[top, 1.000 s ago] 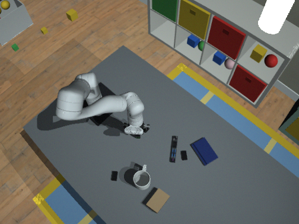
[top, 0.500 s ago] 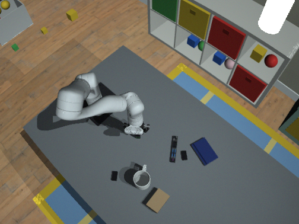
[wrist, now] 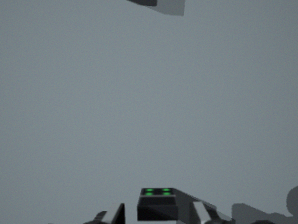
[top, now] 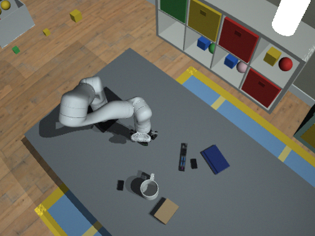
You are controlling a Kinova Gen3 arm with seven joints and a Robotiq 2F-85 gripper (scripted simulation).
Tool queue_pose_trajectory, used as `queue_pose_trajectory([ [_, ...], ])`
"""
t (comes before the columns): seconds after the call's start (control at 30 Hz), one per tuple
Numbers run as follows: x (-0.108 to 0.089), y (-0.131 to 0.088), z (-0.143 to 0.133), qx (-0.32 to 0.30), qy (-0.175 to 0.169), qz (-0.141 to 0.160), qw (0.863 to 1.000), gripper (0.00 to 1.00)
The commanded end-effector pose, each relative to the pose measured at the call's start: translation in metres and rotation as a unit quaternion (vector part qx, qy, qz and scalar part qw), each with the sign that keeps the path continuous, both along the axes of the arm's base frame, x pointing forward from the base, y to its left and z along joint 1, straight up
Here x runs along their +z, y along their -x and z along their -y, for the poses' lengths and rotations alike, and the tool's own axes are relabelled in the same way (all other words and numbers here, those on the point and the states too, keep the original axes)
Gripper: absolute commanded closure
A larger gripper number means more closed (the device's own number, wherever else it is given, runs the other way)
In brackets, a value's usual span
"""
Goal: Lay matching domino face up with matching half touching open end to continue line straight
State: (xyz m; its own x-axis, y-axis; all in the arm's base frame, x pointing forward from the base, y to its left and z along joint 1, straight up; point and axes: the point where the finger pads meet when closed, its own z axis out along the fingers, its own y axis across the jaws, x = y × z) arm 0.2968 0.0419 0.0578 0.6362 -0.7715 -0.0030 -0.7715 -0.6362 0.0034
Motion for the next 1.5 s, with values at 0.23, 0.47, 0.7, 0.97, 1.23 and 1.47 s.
queue_pose_trajectory([
  [0.23, -0.006, -0.001, 0.0, 0.001, -0.001, 0.001, 1.0, 0.53],
  [0.47, -0.012, -0.001, 0.0, 0.001, -0.001, 0.001, 1.0, 0.53],
  [0.7, -0.015, -0.001, 0.0, 0.001, -0.001, 0.001, 1.0, 0.53],
  [0.97, -0.015, -0.001, 0.0, 0.001, -0.001, 0.001, 1.0, 0.53],
  [1.23, -0.015, -0.001, 0.0, 0.001, -0.001, 0.001, 1.0, 0.53],
  [1.47, -0.015, -0.001, 0.0, 0.001, -0.001, 0.001, 1.0, 0.67],
])
